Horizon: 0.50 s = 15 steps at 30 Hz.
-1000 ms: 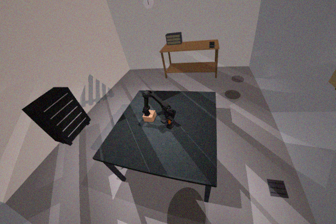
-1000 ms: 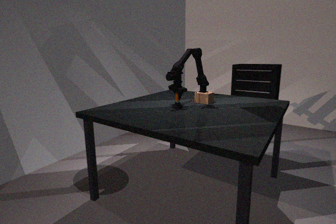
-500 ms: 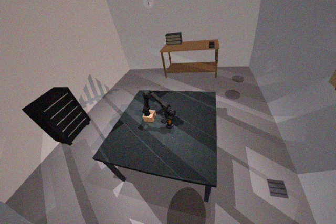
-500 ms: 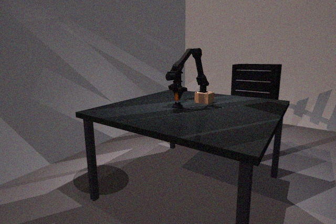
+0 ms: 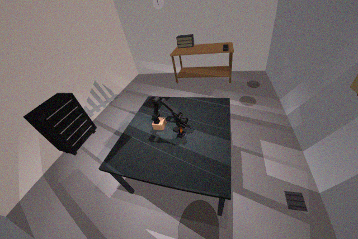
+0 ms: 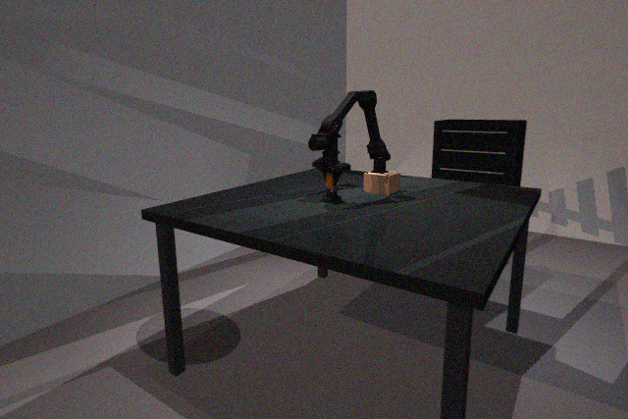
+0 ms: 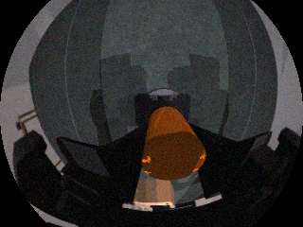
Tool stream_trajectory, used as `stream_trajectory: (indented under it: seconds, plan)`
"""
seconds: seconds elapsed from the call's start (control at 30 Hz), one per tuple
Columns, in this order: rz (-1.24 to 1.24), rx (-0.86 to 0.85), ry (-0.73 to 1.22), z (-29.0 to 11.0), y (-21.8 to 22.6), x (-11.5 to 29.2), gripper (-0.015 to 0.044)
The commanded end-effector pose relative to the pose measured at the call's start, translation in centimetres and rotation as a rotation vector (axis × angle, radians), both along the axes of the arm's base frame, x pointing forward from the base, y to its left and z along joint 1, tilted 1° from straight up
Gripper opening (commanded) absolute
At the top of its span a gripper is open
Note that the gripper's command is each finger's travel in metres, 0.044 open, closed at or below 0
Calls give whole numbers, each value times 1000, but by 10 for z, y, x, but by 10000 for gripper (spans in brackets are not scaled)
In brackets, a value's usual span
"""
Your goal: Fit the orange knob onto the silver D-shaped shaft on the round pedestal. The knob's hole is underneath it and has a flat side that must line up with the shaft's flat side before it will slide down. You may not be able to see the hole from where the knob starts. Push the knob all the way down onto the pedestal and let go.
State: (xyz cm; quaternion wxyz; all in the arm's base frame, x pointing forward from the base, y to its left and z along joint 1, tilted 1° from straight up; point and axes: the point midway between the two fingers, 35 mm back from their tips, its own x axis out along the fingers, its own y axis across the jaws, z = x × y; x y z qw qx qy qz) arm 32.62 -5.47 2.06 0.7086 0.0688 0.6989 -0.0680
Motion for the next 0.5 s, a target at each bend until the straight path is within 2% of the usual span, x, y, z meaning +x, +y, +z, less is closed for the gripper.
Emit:
stream_trajectory:
  seconds: [0.0, 0.47]
  plan:
    - [9, -3, -2, 0, -1, 1, 0]
    - [9, -3, -2, -1, 0, -4, 0]
